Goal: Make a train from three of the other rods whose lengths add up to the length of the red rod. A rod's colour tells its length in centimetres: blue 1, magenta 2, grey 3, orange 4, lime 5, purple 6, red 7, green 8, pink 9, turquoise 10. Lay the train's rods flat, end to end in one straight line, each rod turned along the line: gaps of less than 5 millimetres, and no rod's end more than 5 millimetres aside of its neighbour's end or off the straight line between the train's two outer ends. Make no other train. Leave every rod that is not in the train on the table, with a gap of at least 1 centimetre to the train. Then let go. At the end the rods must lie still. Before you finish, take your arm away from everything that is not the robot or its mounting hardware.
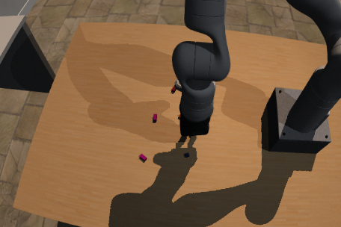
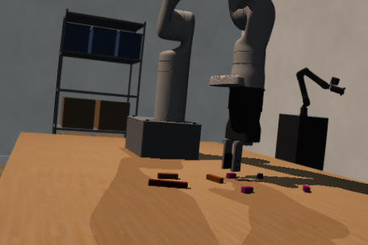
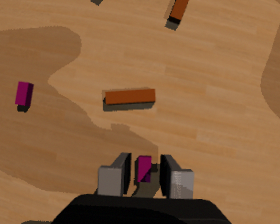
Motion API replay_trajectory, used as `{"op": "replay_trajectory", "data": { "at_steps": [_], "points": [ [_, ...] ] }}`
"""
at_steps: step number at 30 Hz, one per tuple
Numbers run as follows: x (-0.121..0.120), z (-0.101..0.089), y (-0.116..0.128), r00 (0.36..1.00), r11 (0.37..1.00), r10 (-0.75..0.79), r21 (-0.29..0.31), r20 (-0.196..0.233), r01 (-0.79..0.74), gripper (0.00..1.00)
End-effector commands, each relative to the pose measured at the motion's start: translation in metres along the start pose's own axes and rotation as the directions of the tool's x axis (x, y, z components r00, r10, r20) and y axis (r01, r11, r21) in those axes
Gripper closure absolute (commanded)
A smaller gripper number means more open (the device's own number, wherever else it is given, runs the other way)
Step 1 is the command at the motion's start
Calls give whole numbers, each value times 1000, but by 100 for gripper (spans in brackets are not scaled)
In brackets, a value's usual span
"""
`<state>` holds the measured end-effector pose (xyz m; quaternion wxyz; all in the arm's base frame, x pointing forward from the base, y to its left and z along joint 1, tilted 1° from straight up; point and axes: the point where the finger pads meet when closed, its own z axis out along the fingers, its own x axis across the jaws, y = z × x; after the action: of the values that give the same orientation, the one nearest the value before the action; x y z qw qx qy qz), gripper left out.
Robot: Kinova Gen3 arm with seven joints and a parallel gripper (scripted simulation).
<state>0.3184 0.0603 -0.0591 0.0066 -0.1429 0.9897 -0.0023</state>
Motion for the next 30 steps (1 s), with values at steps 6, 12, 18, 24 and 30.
{"op": "replay_trajectory", "data": {
  "at_steps": [6, 12, 18, 24, 30],
  "points": [
    [0, 0, 0, 1000, 1000, 0, 0, 1, 0, 46],
    [0, 0, 0, 1000, 1000, 0, 0, 1, 0, 46],
    [0, 0, 0, 1000, 1000, 0, 0, 1, 0, 46],
    [0, 2, 0, 1000, 1000, 0, 0, 1, 0, 46],
    [0, 8, 0, 1000, 1000, 0, 0, 1, 0, 46]
  ]
}}
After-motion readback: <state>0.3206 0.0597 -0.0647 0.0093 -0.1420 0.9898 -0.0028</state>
